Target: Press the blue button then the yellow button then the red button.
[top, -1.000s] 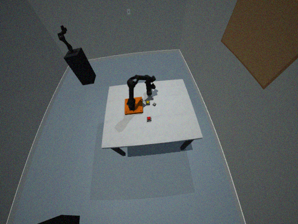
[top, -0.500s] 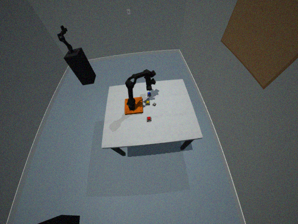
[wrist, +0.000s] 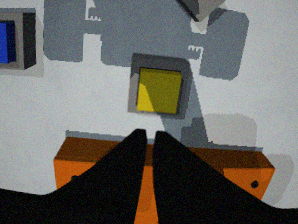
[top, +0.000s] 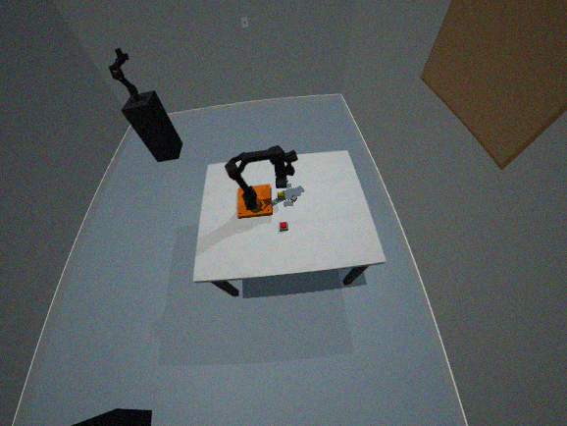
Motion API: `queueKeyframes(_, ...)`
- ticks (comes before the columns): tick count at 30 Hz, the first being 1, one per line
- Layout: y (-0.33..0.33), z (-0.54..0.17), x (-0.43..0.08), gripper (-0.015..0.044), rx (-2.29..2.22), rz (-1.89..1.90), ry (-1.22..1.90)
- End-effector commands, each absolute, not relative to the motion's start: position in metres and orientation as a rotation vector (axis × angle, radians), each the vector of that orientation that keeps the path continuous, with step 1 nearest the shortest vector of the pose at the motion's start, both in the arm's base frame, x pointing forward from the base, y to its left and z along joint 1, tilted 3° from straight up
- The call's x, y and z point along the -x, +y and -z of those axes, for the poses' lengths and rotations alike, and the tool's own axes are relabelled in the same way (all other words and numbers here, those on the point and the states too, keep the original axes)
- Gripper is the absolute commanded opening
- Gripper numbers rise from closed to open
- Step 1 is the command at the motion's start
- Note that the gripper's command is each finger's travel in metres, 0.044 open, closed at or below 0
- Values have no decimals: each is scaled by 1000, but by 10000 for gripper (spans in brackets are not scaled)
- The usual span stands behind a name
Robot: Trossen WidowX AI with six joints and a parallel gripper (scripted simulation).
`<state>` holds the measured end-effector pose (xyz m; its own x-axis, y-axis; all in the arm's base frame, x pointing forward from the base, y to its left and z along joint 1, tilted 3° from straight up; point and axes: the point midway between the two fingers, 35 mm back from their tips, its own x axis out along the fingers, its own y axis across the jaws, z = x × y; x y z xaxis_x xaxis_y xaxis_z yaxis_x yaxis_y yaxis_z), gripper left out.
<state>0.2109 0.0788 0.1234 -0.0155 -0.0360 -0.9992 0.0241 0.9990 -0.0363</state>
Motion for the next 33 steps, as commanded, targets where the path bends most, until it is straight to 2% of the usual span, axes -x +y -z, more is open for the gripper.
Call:
queueKeyframes(1,68,-121,-203,20,24,40,1588)
queueKeyframes(5,68,-113,-204,20,24,40,1588)
queueKeyframes(10,65,-62,-202,20,24,40,1588)
queueKeyframes(33,64,-33,-202,20,24,40,1588)
